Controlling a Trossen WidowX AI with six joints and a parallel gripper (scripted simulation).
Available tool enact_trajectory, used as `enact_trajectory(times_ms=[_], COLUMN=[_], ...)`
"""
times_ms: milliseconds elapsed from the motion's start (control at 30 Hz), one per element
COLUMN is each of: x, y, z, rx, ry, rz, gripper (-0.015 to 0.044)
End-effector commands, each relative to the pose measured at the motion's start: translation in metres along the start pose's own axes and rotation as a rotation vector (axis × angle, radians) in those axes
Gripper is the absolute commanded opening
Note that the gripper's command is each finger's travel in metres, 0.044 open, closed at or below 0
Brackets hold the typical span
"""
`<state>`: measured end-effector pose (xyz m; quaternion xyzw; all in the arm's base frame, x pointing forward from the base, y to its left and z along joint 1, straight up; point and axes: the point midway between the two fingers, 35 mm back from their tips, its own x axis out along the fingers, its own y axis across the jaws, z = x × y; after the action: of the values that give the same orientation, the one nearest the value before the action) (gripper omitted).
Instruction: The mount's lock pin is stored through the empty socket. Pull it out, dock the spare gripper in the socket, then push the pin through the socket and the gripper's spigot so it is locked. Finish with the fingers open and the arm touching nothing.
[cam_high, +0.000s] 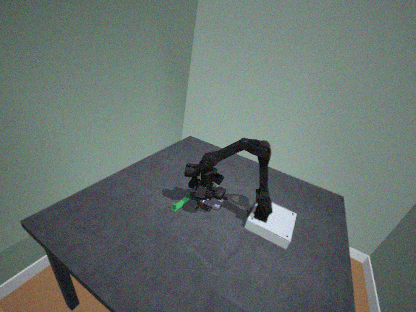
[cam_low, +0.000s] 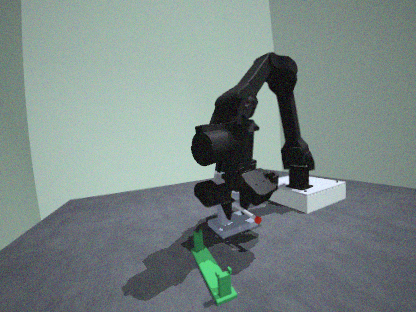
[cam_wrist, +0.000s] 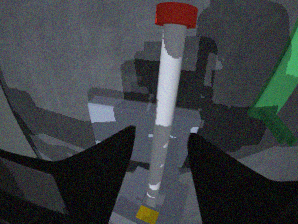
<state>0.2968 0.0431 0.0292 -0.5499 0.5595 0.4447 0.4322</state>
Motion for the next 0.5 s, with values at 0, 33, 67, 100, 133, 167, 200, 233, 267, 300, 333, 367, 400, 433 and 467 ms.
enact_trajectory(times_ms=[0,33,67,100,133,167,200,233,267,300,333,367,400,433,467], x=[0.0,-0.001,-0.002,-0.005,-0.008,-0.011,-0.013,-0.015,-0.016,-0.018,-0.021,-0.023,-0.025,-0.027,-0.029], y=[0.0,0.0,0.0,0.0,0.0,0.001,0.003,0.004,0.004,0.005,0.006,0.006,0.007,0.008,0.008], z=[0.0,0.0,0.001,0.002,0.004,0.005,0.006,0.007,0.008,0.01,0.011,0.012,0.013,0.014,0.016], rx=[0.001,0.0,0.0,0.0,0.0,-0.001,-0.002,-0.002,-0.003,-0.005,-0.006,-0.007,-0.008,-0.01,-0.011], ry=[0.0,0.0,0.0,0.0,0.0,0.0,0.002,0.003,0.004,0.006,0.007,0.008,0.01,0.011,0.012], rz=[0.0,0.0,0.0,0.0,0.0,0.004,0.009,0.013,0.016,0.018,0.021,0.023,0.025,0.027,0.029], gripper=[0.02,0.02,0.02,0.02,0.02,0.02,0.02,0.02,0.02,0.02,0.02,0.02,0.02,0.02,0.02])
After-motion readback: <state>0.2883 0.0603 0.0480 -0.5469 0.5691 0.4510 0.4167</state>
